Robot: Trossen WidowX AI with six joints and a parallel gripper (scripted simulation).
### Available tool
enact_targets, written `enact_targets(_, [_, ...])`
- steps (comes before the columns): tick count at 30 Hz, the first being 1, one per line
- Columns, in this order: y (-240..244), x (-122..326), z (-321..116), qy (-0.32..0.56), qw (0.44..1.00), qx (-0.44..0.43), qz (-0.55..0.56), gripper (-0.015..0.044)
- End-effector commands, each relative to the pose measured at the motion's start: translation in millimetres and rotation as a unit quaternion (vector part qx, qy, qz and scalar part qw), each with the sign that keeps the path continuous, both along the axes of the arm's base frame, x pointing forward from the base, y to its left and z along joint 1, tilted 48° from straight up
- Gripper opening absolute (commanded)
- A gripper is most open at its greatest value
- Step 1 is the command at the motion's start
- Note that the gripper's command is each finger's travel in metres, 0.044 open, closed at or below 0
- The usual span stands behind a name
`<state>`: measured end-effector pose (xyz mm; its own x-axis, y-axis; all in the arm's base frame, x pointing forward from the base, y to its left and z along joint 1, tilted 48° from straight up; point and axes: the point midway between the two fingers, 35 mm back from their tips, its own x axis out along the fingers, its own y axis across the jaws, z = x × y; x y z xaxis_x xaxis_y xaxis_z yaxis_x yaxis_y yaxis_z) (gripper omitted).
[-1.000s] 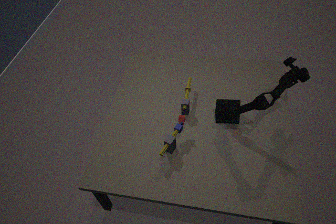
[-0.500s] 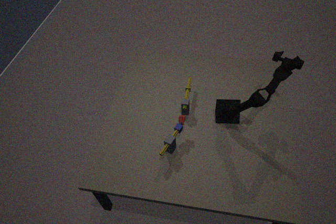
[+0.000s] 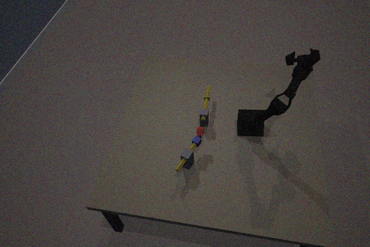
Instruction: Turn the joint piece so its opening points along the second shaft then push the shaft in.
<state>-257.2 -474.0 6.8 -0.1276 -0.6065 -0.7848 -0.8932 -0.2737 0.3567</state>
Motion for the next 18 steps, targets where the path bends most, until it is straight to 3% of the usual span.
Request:
enact_targets(1, [-7,29,2,0.014,0.998,0.014,0.067,0.0440])
enact_targets(18, [-18,133,12,0.077,0.952,0.049,0.291,0.0440])
